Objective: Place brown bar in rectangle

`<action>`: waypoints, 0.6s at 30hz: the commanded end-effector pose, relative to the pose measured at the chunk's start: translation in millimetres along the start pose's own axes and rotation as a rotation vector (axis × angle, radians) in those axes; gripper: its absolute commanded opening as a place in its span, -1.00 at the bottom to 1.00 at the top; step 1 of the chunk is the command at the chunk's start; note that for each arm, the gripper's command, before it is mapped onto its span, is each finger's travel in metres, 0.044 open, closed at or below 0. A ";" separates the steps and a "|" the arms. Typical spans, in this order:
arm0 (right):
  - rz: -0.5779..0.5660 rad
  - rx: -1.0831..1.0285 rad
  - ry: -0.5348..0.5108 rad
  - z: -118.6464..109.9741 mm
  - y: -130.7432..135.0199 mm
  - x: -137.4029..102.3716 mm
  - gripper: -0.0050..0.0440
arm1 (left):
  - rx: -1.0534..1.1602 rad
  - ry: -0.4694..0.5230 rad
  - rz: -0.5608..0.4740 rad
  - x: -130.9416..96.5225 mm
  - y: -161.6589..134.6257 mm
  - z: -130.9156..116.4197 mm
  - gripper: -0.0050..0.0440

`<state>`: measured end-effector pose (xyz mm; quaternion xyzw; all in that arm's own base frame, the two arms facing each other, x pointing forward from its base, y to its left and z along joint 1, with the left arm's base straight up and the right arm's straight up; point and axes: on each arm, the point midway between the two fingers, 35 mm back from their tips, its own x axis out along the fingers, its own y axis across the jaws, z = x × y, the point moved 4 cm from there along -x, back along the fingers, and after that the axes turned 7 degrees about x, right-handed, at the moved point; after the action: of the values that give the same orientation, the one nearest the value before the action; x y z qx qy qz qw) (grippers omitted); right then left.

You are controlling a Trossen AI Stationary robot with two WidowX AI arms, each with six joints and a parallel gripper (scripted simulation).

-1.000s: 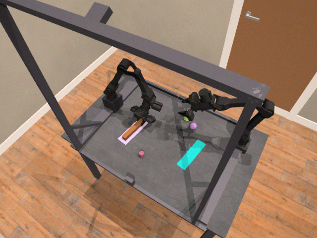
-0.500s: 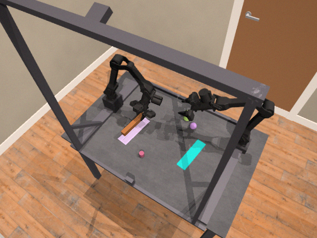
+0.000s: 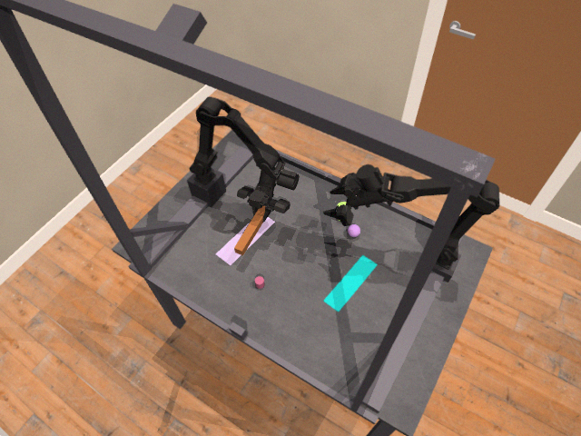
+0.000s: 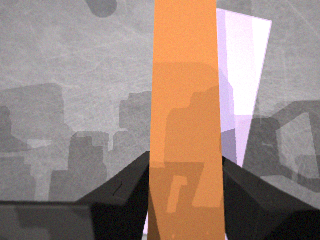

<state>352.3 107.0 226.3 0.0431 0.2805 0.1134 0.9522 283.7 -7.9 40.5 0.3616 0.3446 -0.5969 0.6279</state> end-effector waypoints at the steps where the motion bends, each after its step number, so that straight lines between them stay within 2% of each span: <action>1: -0.001 0.017 0.010 11.5 9.6 -2.0 1.00 | -0.061 0.016 0.087 -9.2 8.1 10.8 -0.32; 15: -0.016 0.054 0.170 9.5 48.8 -2.6 1.00 | -0.423 0.025 0.308 -17.8 35.7 34.8 -0.32; 18: -0.018 0.055 0.181 9.3 51.5 -3.1 1.00 | -0.449 0.025 0.323 -18.2 37.9 36.8 -0.32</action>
<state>343.6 149.8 231.2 0.0510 0.3671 0.1056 0.9228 310.7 -25.1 58.9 0.2729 0.4229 -0.4350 0.7466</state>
